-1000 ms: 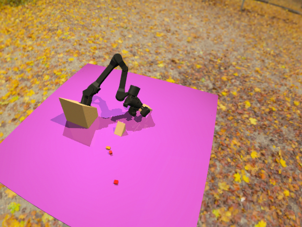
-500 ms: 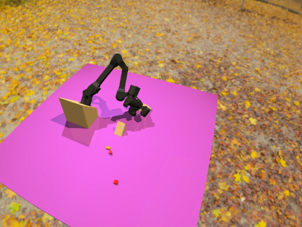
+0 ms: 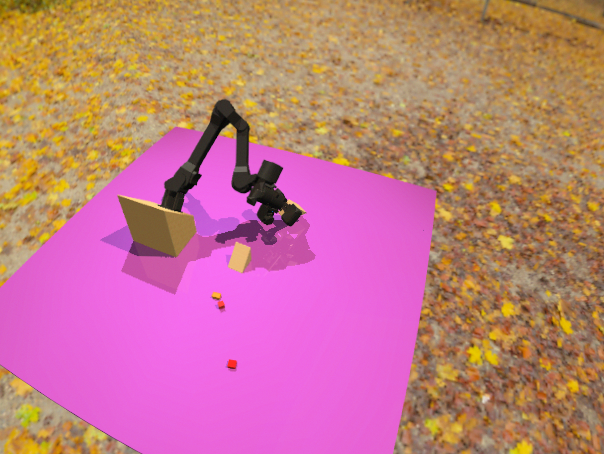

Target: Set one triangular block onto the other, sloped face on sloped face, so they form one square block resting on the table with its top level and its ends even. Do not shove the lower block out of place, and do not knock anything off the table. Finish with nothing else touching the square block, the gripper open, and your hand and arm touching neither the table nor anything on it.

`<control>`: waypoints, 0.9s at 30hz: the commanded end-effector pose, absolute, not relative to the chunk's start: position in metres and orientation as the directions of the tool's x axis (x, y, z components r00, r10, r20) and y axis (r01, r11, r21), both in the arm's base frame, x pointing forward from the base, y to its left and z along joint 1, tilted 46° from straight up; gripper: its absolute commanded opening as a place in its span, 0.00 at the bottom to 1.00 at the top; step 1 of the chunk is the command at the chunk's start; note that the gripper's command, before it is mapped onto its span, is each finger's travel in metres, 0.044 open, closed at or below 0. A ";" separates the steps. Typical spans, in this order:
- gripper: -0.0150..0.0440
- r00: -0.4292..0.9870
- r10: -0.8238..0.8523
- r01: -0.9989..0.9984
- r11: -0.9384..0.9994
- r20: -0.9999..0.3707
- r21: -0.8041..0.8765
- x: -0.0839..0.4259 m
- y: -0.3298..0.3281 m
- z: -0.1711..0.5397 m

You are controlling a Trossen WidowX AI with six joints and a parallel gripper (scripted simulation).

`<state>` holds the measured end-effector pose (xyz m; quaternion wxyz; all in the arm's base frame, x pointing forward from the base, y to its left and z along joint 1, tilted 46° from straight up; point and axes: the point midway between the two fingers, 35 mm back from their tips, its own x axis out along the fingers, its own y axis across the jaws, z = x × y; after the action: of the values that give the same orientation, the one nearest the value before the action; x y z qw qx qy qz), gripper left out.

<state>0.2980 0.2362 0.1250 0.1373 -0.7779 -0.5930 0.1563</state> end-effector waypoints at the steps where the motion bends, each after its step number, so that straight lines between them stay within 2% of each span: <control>1: 0.25 0.248 0.966 0.885 -0.258 -0.075 -0.389 0.302 0.220 0.143; 17: 0.25 0.249 0.966 0.885 -0.257 -0.073 -0.389 0.300 0.194 0.168; 27: 0.25 0.259 0.955 0.719 -0.288 -0.141 -0.632 0.319 0.201 0.162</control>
<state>0.3100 0.1988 0.1616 0.1958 -0.7663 -0.5701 0.2223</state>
